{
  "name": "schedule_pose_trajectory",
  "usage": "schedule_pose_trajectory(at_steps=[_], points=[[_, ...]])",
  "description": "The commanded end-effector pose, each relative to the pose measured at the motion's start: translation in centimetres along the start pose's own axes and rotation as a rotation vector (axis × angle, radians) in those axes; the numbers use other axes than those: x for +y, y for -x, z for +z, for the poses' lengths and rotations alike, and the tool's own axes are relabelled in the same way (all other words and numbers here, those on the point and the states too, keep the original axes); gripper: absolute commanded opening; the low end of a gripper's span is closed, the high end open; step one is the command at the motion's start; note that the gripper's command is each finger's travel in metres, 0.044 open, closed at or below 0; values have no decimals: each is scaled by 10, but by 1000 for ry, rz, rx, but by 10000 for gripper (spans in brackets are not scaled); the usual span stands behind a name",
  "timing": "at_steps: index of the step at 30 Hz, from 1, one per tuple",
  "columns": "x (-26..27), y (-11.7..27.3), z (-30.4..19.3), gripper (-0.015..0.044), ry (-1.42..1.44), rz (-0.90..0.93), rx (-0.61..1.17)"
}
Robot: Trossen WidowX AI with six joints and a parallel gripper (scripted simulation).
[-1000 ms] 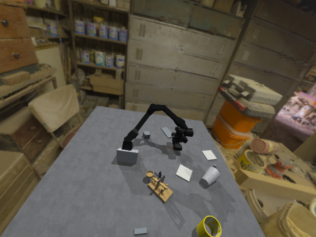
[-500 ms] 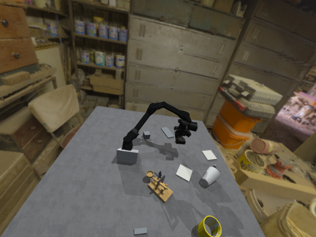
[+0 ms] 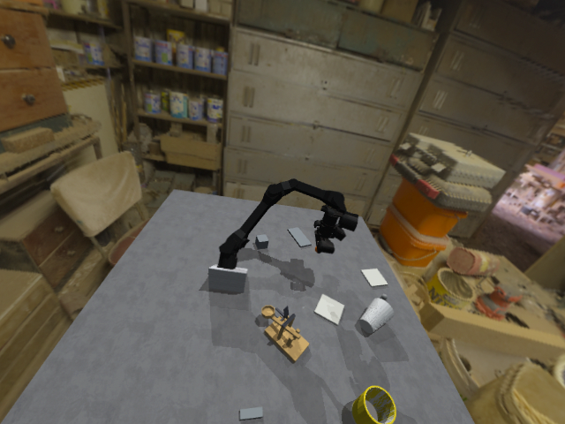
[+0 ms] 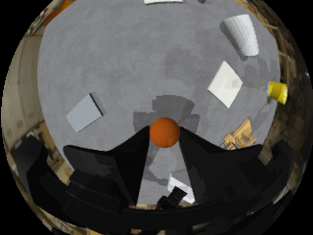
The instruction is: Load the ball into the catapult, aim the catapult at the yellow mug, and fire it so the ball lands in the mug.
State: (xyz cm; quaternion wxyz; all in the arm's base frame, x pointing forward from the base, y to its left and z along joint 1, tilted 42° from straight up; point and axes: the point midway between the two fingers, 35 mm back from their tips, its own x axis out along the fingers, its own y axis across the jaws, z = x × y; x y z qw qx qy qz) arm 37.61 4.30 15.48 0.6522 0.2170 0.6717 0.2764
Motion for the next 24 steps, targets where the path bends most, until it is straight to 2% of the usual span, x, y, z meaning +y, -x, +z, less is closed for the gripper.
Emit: schedule_pose_trajectory(at_steps=[1, 12, 24], points=[[-38, -2, -5, 0, -83, -14, 27], [-121, -9, -33, 0, -295, -43, 79], [-210, -20, -92, 0, -507, -5, 193]])
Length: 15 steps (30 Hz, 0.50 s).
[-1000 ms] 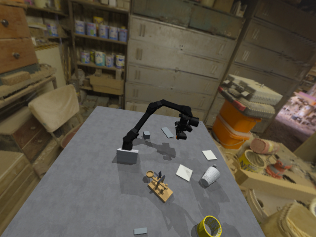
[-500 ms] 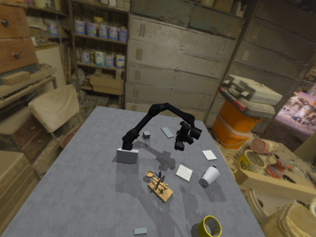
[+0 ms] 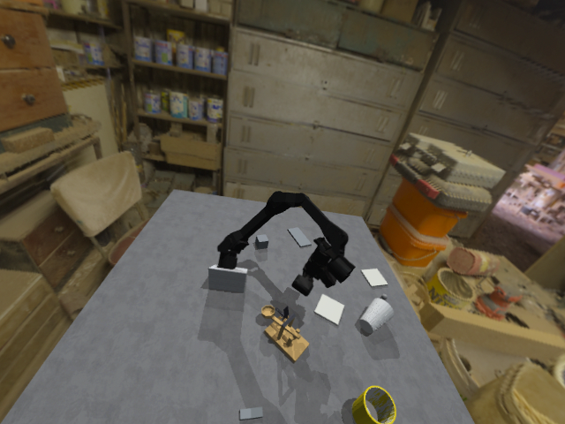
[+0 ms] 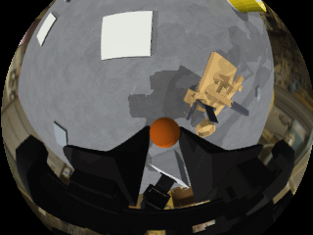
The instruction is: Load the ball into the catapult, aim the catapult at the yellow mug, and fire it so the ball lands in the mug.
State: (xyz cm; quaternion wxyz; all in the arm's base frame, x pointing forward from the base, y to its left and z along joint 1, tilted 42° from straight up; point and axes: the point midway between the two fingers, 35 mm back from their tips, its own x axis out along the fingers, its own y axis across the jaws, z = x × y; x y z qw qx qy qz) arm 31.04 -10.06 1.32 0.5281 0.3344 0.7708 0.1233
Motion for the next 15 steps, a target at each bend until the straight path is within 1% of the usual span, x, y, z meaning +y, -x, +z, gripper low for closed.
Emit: schedule_pose_trajectory(at_steps=[1, 9, 15], points=[[-26, -7, -7, 0, -48, 12, 40], [-84, -25, -31, 0, -155, 64, 130], [-116, -39, -51, 0, -210, 107, 187]])
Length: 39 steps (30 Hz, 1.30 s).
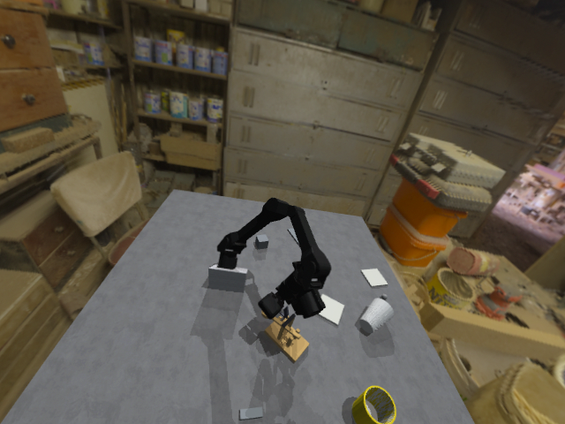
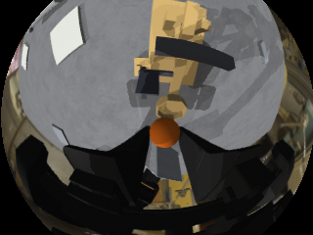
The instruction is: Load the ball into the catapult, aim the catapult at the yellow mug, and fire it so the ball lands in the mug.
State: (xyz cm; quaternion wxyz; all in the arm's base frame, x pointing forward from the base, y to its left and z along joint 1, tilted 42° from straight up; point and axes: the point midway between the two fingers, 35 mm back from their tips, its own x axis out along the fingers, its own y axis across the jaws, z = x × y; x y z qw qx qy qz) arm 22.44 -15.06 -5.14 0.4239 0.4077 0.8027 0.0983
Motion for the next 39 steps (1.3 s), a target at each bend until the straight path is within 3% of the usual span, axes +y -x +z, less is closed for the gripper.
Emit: schedule_pose_trajectory(at_steps=[1, 29, 39], points=[[-15, -7, -7, 0, -20, 18, 33], [-15, -32, 1, 0, -17, 16, 35], [-15, -30, 1, 262, -17, 15, 30]])
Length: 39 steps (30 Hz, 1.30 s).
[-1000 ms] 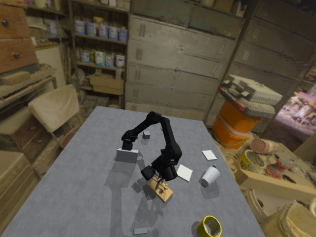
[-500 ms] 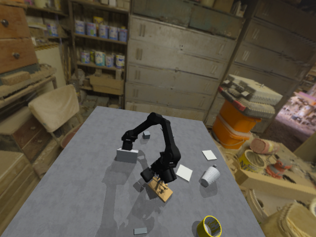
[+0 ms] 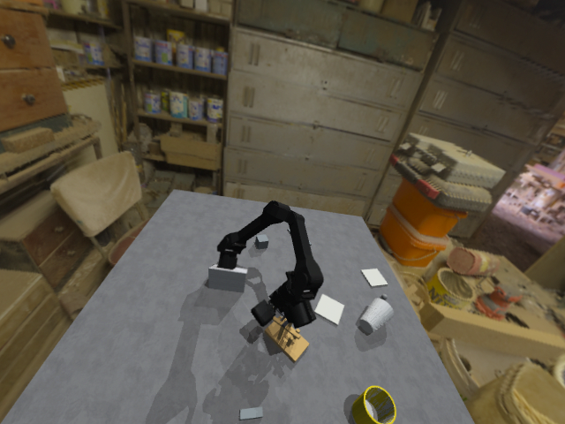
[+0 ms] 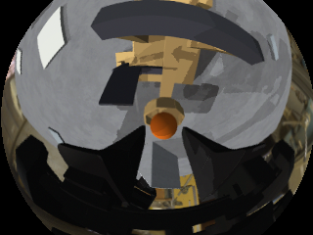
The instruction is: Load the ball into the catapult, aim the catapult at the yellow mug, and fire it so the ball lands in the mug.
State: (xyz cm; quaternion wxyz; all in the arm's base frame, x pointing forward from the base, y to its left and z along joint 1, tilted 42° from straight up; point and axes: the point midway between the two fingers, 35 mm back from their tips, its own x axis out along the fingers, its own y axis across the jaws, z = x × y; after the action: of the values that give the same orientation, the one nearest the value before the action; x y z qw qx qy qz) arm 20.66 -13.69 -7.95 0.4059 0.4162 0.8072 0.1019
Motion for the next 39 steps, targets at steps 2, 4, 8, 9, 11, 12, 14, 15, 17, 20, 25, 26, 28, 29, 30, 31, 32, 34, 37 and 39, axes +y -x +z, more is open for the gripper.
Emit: schedule_pose_trajectory(at_steps=[2, 4, 8, 9, 11, 12, 14, 15, 17, 20, 25, 26, 28, 29, 30, 31, 32, 34, 37, 39], points=[[0, 23, -6, 315, -7, -12, -44], [0, 55, -18, 368, -19, -29, -107], [0, 102, -45, 440, -46, -60, -208], [0, 105, -47, 440, -48, -61, -213], [-1, 89, -29, 440, -38, -51, -204], [-3, 91, -22, 440, -44, -56, -232], [-7, 96, -6, 440, -57, -66, -300], [-9, 99, 2, 440, -63, -70, -334], [-12, 106, 18, 440, -74, -77, -401], [-16, 117, 42, 440, -87, -82, -503], [-21, 140, 80, 440, -100, -81, -670], [-21, 145, 87, 440, -101, -79, -703], [-22, 156, 101, 440, -102, -73, -769], [-22, 161, 108, 440, -102, -69, -802], [-22, 167, 115, 440, -101, -65, -836], [-22, 174, 121, 440, -100, -60, -871], [-21, 180, 128, 440, -98, -54, -905], [-20, 193, 140, 440, -92, -41, -972], [-17, 213, 157, 440, -78, -18, -1071], [-14, 226, 167, 440, -66, 0, -1134]])
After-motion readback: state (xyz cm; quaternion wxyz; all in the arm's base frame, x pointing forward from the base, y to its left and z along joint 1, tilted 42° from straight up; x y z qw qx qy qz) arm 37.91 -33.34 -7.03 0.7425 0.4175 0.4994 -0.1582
